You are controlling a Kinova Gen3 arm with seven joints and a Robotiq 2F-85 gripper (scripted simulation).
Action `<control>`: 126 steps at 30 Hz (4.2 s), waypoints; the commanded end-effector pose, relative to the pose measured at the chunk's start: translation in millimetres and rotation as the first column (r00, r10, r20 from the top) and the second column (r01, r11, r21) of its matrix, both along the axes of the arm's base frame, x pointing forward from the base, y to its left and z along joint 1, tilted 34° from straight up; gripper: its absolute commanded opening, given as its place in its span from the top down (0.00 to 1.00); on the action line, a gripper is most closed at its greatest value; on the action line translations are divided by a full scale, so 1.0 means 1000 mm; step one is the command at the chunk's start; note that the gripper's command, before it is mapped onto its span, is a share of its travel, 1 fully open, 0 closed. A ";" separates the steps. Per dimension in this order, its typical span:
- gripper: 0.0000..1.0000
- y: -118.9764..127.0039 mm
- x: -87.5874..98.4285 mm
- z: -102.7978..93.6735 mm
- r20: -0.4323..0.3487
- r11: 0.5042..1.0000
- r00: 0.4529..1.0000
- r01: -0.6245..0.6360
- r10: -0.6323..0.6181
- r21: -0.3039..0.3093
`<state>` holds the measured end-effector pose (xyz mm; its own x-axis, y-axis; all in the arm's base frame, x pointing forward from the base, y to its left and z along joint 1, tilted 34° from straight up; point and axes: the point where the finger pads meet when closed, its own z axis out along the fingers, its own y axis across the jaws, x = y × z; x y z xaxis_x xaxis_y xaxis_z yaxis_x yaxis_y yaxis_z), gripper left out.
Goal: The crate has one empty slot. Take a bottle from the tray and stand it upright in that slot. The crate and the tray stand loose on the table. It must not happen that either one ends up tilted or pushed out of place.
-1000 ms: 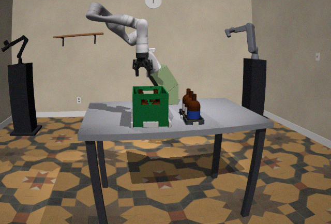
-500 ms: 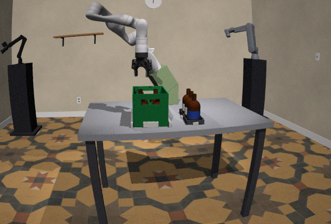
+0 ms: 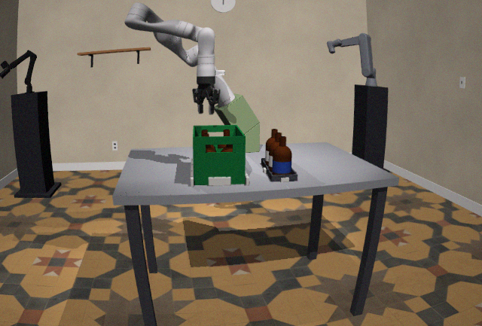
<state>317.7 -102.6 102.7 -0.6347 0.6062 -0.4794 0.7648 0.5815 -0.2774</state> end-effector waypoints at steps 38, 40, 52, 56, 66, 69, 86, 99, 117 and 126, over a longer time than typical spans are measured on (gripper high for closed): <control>1.00 0.125 0.079 -0.064 0.007 0.999 1.000 0.007 -0.007 0.047; 1.00 0.148 0.086 -0.078 0.007 0.999 1.000 0.011 -0.011 0.042; 1.00 0.234 0.098 -0.142 0.016 1.000 1.000 0.018 -0.018 -0.005; 0.36 0.236 0.098 -0.144 0.016 1.000 1.000 0.018 -0.018 -0.006; 0.36 0.236 0.098 -0.144 0.016 1.000 1.000 0.018 -0.018 -0.006; 0.36 0.236 0.098 -0.144 0.016 1.000 1.000 0.018 -0.018 -0.006; 0.36 0.236 0.098 -0.144 0.016 1.000 1.000 0.018 -0.018 -0.006; 0.36 0.235 0.098 -0.145 0.016 1.000 1.000 0.018 -0.018 -0.006; 0.36 0.227 0.100 -0.157 0.016 1.000 1.000 0.018 -0.018 -0.006; 0.36 0.221 0.102 -0.167 0.016 1.000 1.000 0.018 -0.018 -0.006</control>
